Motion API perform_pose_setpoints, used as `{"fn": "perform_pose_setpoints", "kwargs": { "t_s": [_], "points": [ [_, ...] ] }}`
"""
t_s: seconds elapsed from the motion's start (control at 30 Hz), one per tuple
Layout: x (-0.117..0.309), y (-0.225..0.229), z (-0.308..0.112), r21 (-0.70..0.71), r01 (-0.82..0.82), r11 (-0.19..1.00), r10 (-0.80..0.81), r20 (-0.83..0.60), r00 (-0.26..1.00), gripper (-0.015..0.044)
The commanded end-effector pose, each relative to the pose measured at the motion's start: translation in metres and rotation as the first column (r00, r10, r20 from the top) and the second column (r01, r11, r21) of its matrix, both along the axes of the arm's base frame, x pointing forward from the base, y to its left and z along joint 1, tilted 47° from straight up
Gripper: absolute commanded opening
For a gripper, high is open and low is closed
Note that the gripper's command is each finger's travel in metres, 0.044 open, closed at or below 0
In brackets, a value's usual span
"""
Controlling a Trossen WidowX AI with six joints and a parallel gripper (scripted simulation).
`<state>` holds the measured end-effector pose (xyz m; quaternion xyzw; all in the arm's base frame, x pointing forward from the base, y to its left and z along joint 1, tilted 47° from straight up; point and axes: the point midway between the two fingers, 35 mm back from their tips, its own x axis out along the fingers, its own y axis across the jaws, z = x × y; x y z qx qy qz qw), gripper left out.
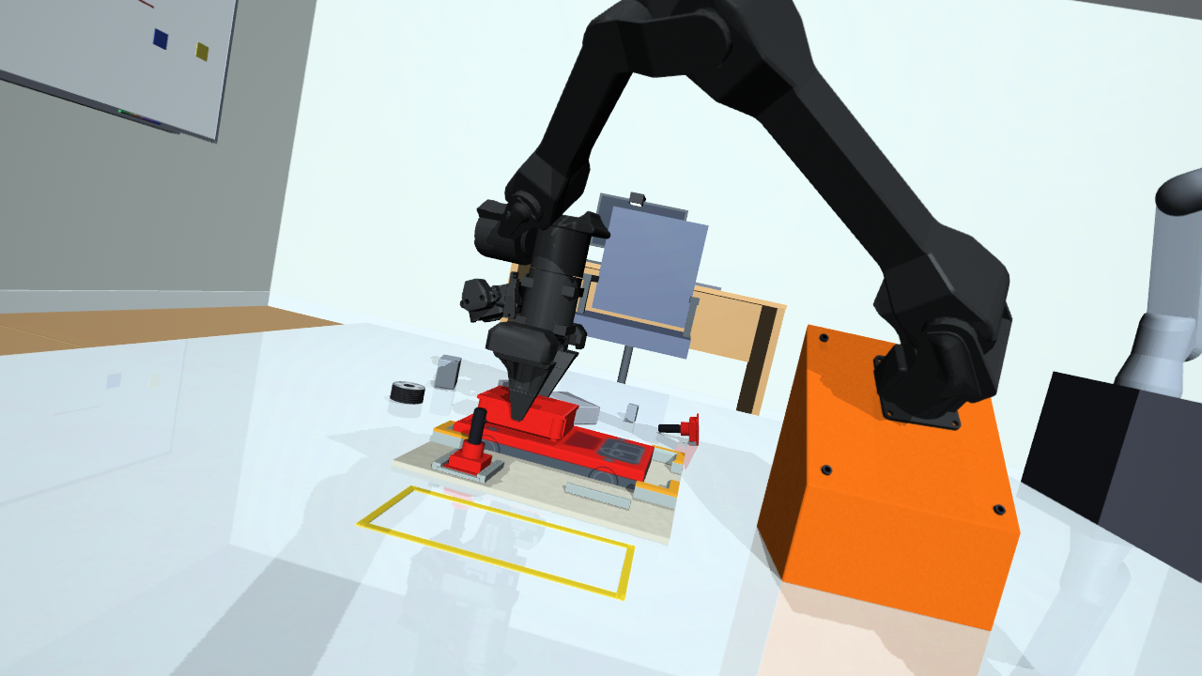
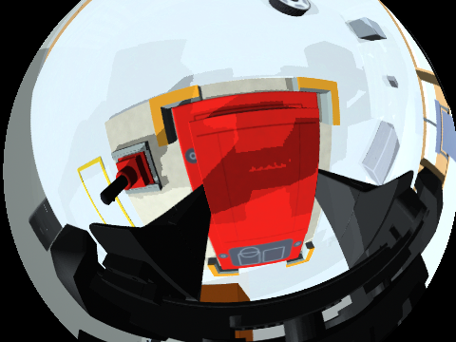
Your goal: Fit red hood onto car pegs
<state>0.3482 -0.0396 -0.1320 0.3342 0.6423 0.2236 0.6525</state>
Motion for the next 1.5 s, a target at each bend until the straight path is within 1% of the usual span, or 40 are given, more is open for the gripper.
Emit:
{"fn": "perform_pose_setpoints", "kwargs": {
  "t_s": [0.0, 0.13, 0.33, 0.57, 1.47],
  "points": [
    [0.000, 0.000, 0.000, 0.000, 0.000, 1.000, 0.000, 0.000, 1.000, 0.0341],
    [0.000, 0.000, 0.000, 0.000, 0.000, 1.000, 0.000, 0.000, 1.000, 0.0440],
    [0.000, -0.009, 0.007, -0.002, 0.001, 1.000, -0.001, 0.000, 1.000, 0.0440],
    [-0.005, -0.052, 0.048, -0.003, 0.000, 1.000, 0.000, 0.000, 1.000, 0.0440],
    [-0.005, -0.053, 0.049, -0.003, 0.000, 1.000, 0.000, 0.000, 1.000, 0.0440]
  ]
}}
